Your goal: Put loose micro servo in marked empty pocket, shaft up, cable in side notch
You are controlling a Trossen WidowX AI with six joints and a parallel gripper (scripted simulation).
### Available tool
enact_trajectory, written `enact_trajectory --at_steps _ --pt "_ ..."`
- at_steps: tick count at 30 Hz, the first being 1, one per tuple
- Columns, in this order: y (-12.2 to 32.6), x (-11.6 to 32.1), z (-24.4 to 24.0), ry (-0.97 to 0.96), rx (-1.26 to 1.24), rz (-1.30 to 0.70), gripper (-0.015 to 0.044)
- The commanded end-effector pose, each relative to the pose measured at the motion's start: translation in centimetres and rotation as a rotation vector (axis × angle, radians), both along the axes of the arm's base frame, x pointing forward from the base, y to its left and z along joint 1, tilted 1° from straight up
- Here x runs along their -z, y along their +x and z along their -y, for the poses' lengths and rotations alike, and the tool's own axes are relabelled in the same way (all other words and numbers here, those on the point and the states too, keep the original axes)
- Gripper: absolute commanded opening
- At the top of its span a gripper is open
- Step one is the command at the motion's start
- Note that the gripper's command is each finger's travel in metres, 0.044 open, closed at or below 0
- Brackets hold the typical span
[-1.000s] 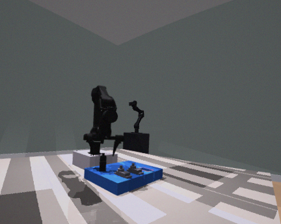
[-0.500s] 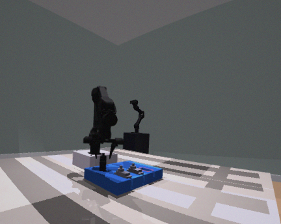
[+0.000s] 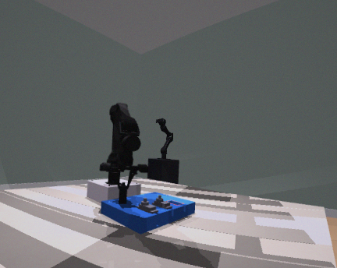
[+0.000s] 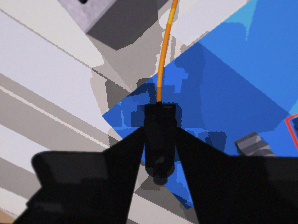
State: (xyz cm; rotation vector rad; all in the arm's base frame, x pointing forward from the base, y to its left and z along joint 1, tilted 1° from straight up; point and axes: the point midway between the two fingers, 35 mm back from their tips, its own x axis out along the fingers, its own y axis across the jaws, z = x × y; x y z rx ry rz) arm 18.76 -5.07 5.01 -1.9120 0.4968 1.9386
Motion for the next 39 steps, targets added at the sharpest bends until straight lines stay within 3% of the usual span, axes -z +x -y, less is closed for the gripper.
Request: enact_trajectory --at_steps 1,15,30,39 --pt "0.2 -1.6 0.1 -0.003 0.000 0.021 0.0000" --pt "-1.3 -2.6 -0.3 -0.003 0.000 0.020 0.0000" --pt "4.0 -2.7 -1.0 -0.002 0.000 0.024 0.0000" --pt "4.2 -2.7 -2.1 -0.002 0.000 0.024 0.0000"
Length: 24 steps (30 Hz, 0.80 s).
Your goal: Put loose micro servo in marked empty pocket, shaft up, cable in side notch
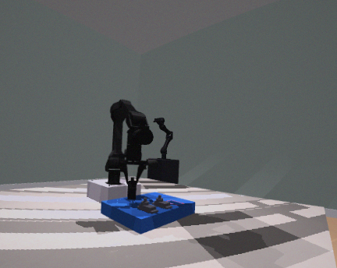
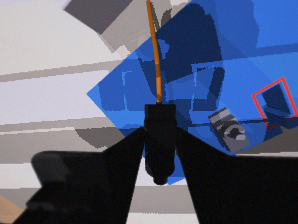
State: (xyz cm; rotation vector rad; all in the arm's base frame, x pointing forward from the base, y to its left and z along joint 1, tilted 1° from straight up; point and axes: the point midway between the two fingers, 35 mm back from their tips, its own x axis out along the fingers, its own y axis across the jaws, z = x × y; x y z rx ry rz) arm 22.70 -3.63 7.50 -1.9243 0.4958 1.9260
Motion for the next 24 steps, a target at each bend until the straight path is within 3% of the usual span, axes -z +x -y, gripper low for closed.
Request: enact_trajectory --at_steps 1,24 --pt "0.3 -0.3 -1.0 0.001 0.000 0.011 0.0000" --pt "-0.7 -0.4 -10.0 0.009 0.000 0.011 0.0000"
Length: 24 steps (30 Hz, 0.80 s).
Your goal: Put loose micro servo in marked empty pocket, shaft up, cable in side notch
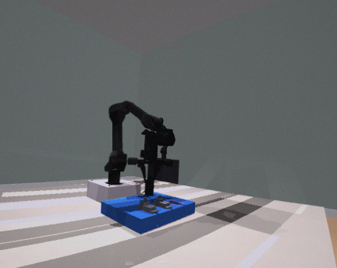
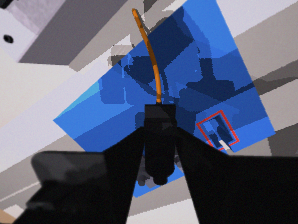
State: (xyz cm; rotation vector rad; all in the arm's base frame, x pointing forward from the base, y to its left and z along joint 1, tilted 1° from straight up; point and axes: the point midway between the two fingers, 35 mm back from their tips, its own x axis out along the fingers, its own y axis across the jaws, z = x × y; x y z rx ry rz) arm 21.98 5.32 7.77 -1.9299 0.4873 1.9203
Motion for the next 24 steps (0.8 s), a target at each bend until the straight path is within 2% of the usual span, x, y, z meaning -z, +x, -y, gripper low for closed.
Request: enact_trajectory --at_steps 1,15,24 --pt "0.0 -0.2 -1.5 0.005 0.003 0.004 0.0000" --pt "-0.6 -0.3 -5.7 0.009 0.008 0.003 0.0000" --pt "-0.6 -0.3 -5.7 0.012 0.258 -0.002 0.0000"
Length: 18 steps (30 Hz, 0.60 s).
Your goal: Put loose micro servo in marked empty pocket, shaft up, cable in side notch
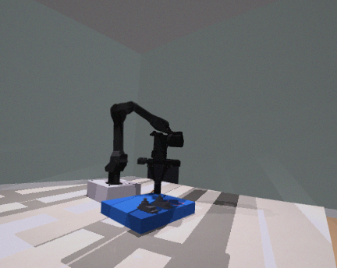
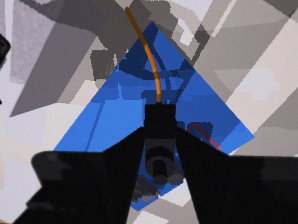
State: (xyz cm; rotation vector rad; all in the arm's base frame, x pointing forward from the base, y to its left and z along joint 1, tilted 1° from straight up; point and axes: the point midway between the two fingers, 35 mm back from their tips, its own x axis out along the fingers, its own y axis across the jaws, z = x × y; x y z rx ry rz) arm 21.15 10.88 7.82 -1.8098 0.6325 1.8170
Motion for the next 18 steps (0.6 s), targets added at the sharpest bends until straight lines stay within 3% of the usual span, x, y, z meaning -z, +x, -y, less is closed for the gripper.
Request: enact_trajectory --at_steps 1,18 --pt "0.25 -0.22 -0.15 0.006 0.115 0.006 0.0000" --pt "0.26 -0.23 -0.15 0.011 0.701 -0.008 0.0000"
